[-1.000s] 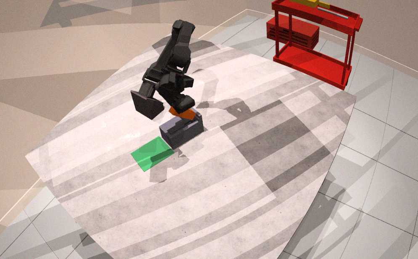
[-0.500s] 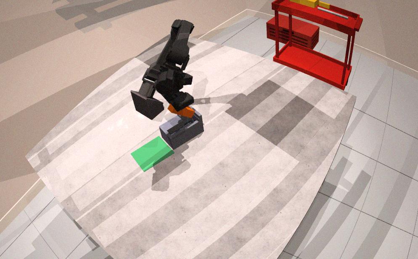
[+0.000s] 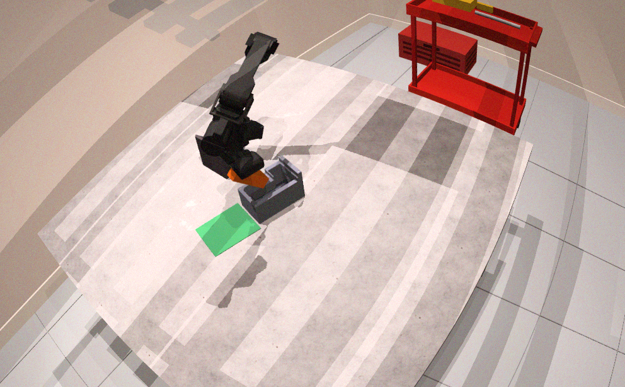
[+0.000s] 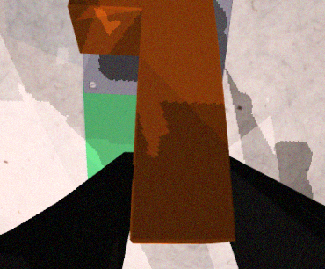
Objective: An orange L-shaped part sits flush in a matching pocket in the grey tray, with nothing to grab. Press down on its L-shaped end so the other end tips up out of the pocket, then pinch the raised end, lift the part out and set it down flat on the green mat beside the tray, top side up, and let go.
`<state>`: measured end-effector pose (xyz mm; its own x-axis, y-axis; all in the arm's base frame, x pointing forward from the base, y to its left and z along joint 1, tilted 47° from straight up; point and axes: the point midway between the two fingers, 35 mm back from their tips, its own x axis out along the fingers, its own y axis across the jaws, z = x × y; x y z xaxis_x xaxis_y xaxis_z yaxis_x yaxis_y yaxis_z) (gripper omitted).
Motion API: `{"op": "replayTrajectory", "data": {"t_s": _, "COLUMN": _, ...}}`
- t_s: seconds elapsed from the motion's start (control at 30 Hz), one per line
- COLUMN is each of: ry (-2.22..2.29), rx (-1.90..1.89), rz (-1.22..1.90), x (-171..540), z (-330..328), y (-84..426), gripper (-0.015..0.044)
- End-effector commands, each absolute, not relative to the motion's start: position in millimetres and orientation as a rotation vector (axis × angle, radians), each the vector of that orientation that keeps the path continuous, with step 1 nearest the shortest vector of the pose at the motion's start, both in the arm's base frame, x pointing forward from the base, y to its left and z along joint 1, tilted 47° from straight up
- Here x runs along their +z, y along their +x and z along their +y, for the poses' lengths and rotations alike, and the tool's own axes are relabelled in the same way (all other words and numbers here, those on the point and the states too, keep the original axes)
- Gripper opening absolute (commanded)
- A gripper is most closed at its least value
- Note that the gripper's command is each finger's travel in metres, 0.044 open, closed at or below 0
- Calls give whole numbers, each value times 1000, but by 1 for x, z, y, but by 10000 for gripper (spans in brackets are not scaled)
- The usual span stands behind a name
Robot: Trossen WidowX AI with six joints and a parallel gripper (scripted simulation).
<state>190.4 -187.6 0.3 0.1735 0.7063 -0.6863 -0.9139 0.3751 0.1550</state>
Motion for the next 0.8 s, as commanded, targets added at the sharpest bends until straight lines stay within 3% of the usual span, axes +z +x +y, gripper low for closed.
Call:
{"op": "replayTrajectory", "data": {"t_s": 0.0, "ry": -337, "rx": 1174, "rz": 770, "x": -14, "z": -202, "y": 181, "gripper": 0}}
{"op": "replayTrajectory", "data": {"t_s": 0.77, "ry": -340, "rx": 1172, "rz": 774, "x": -67, "z": -247, "y": 147, "gripper": 0}}
